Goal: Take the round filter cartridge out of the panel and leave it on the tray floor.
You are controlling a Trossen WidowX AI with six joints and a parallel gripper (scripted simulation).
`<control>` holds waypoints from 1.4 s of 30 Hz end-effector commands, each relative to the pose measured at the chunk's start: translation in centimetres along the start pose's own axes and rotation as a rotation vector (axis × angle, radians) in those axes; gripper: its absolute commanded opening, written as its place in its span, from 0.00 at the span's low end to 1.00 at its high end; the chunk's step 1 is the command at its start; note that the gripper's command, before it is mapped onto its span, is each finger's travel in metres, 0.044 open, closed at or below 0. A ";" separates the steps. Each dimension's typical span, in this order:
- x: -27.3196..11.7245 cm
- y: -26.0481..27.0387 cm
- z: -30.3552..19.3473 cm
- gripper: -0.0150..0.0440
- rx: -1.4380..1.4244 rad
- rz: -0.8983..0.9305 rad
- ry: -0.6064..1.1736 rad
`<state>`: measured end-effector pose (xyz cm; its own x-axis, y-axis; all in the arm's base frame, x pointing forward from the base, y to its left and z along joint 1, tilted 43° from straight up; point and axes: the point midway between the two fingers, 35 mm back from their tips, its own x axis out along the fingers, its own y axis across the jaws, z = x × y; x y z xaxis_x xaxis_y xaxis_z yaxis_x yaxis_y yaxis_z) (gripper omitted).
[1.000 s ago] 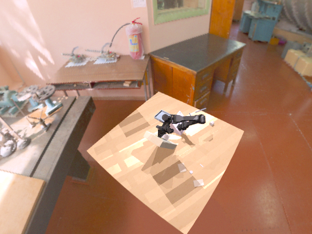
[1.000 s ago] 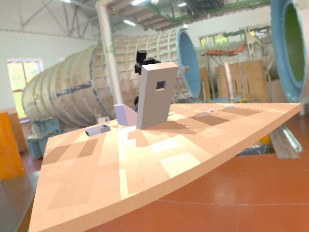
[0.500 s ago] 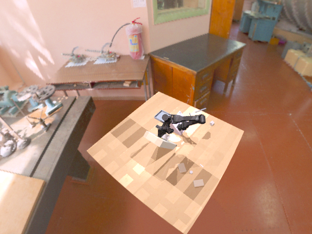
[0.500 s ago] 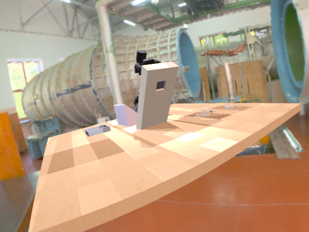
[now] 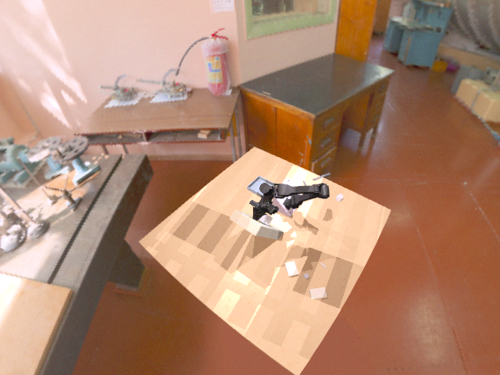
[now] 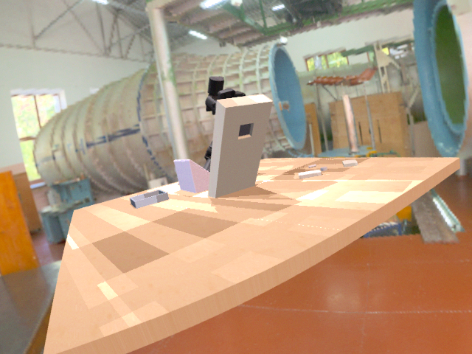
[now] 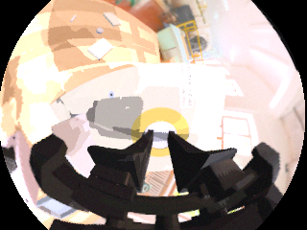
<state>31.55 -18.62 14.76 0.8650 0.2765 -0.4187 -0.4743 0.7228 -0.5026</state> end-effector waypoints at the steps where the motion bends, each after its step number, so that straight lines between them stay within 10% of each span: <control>1: 0.9 0.0 0.0 0.25 -0.015 0.010 0.008; 42: -2.7 -0.1 -0.5 0.25 -0.005 0.013 0.014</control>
<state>30.51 -18.89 15.24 0.8569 0.2945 -0.4230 -0.4917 0.7132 -0.4995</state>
